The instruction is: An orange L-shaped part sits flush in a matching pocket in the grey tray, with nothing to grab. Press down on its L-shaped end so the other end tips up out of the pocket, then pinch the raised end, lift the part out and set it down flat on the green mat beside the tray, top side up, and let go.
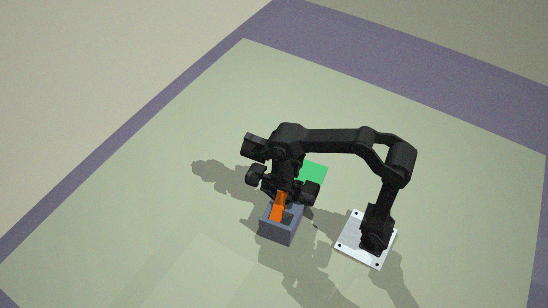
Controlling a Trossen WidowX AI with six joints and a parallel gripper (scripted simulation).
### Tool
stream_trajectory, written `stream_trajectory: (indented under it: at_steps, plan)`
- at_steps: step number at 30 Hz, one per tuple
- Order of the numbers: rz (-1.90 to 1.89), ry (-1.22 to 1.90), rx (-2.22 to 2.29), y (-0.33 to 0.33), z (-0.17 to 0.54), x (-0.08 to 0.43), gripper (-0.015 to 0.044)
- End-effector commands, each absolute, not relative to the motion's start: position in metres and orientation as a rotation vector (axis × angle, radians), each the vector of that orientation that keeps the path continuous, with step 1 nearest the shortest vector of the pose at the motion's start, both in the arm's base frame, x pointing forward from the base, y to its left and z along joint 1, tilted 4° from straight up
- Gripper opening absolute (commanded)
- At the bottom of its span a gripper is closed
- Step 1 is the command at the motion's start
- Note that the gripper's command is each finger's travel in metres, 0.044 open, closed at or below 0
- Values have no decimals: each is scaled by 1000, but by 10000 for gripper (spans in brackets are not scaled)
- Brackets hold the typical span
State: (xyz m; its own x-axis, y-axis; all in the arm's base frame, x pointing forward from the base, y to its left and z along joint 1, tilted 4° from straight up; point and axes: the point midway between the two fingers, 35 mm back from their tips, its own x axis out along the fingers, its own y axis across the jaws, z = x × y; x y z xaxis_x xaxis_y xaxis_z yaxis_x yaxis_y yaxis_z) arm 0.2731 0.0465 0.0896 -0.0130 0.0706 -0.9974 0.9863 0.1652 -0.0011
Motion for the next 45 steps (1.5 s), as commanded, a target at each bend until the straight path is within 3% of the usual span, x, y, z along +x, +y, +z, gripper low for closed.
stream_trajectory:
  at_steps: [1,45]
  plan:
    - [-1056,1341,1133,46,90,273,3]
    - [-1063,1338,1133,42,148,273,0]
